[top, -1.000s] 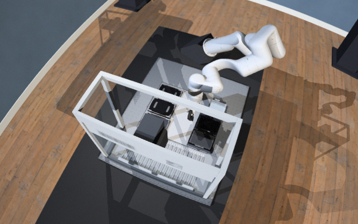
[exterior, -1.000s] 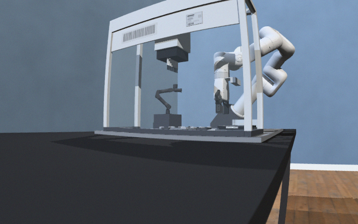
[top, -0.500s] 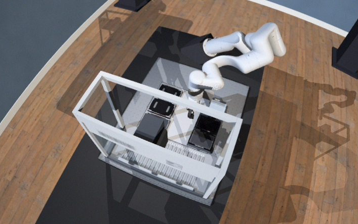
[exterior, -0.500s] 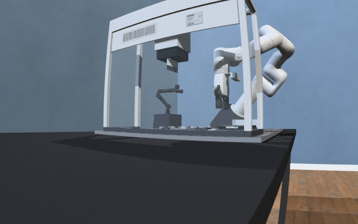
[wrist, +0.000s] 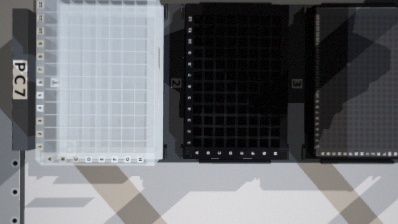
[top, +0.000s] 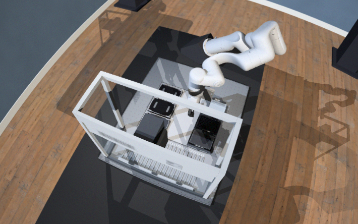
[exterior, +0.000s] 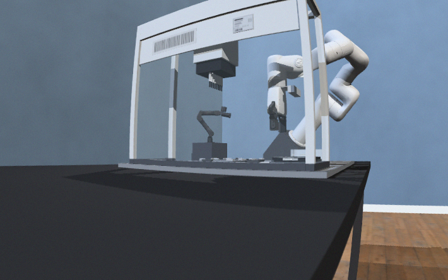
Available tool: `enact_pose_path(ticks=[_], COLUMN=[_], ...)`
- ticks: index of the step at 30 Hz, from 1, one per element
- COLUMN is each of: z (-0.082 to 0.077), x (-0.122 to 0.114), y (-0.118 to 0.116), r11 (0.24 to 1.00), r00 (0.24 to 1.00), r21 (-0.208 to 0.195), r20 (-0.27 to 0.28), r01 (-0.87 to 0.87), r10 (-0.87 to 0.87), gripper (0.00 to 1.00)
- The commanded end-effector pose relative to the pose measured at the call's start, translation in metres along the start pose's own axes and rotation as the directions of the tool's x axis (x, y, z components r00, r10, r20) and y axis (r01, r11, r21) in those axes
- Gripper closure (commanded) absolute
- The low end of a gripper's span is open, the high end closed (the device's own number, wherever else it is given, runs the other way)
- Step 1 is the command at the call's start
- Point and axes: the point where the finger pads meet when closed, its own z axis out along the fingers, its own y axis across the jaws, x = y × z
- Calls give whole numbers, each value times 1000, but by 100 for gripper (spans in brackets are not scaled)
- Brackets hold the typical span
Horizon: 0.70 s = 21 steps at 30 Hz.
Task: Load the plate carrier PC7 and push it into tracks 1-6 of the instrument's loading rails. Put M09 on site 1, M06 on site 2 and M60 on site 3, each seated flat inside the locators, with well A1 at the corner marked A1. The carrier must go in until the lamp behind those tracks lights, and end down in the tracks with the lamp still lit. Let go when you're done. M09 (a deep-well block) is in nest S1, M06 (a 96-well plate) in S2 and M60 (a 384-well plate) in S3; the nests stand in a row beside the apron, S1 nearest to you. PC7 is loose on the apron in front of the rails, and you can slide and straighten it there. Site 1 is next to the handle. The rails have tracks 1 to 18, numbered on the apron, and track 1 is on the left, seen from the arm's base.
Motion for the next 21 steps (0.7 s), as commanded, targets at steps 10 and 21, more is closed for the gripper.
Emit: enact_pose_path(ticks=[10,21], z=[-2,-2], x=[19,70], y=[1,1], r11=[1000,1000], r00=[1000,1000], r21=[-4,-4], r20=[2,1], r01=[0,0], r10=[0,0], gripper=[0,0])
